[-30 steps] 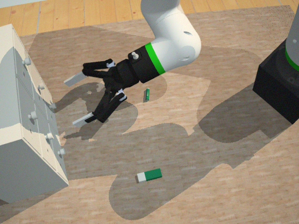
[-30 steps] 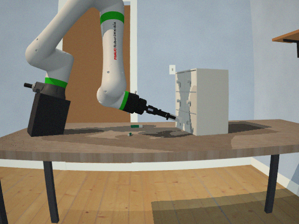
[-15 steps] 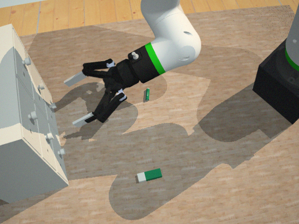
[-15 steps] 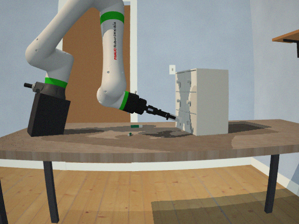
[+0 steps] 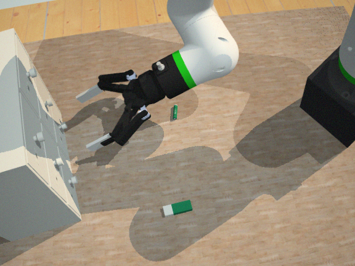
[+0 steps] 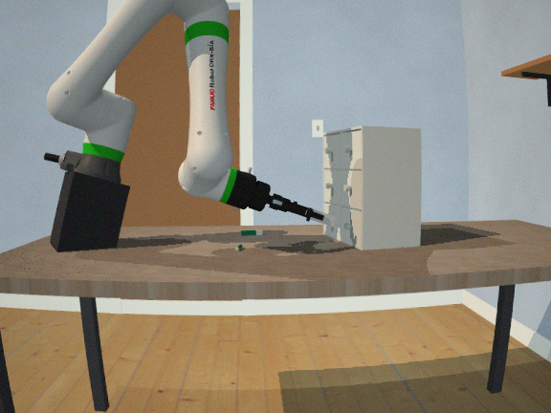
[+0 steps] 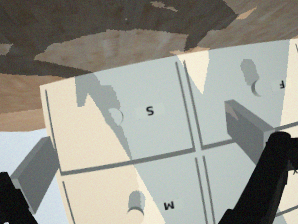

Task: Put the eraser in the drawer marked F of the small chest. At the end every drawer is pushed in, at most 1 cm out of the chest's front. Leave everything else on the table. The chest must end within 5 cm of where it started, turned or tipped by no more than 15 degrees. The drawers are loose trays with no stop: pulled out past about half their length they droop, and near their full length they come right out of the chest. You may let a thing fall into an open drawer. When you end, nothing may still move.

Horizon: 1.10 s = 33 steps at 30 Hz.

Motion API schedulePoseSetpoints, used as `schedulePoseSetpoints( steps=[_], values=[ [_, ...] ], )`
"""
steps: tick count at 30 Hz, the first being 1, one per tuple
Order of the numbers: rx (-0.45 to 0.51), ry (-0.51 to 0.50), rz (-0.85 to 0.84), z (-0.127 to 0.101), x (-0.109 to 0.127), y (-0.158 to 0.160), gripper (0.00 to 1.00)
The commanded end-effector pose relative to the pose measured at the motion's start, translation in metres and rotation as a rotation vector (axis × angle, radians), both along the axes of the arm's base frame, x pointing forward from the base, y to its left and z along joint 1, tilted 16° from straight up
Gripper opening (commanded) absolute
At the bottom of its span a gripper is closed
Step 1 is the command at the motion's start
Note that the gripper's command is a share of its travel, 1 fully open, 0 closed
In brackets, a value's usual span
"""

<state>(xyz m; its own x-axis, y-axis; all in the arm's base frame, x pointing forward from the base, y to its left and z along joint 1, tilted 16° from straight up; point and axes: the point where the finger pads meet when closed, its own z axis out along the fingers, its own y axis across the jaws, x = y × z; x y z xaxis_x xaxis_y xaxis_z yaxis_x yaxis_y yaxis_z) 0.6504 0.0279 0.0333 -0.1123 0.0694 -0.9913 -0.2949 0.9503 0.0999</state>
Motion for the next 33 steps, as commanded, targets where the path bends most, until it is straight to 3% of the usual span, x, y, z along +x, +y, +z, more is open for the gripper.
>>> schedulePoseSetpoints(
  steps=[1, 19, 33],
  values=[
    [0.0, 0.0, 0.0, 0.0, 0.0, 0.0, 1.0],
    [0.0, 0.0, 0.0, 0.012, -0.003, -0.002, 1.0],
    [0.0, 0.0, 0.0, 0.072, -0.016, -0.013, 1.0]
  ],
)
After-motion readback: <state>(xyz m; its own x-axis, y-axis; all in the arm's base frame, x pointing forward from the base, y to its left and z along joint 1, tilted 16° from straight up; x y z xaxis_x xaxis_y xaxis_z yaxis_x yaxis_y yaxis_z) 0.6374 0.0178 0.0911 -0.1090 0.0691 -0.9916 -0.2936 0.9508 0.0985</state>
